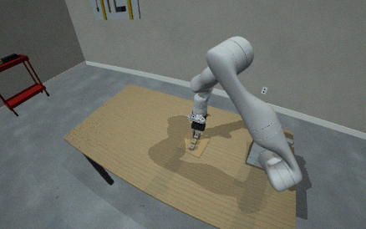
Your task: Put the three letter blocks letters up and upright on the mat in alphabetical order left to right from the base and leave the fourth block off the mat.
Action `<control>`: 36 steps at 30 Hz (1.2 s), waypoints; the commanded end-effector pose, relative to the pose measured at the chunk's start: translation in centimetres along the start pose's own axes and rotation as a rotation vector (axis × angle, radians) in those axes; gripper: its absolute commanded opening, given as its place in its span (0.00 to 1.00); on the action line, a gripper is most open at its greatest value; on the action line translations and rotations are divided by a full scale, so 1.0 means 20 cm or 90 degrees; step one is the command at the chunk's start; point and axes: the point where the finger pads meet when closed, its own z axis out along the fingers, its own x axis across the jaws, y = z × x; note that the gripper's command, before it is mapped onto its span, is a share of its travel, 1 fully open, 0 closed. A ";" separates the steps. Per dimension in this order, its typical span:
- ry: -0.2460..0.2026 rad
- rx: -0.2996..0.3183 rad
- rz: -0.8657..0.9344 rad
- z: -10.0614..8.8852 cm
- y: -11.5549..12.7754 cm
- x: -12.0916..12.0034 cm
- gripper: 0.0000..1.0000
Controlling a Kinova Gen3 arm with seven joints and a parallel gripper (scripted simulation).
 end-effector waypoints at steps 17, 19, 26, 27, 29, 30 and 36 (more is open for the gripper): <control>0.000 -0.001 -0.008 0.01 0.00 0.00 0.79; 0.000 -0.001 -0.008 0.01 0.00 0.00 0.79; 0.001 -0.001 -0.008 0.00 0.00 0.00 0.79; 0.001 -0.002 -0.009 0.00 0.00 0.00 0.79; -0.001 0.002 -0.011 -0.04 -0.01 0.00 0.79; -0.001 0.002 -0.011 -0.04 -0.01 0.00 0.79; -0.001 0.001 -0.011 -0.13 -0.01 0.00 0.79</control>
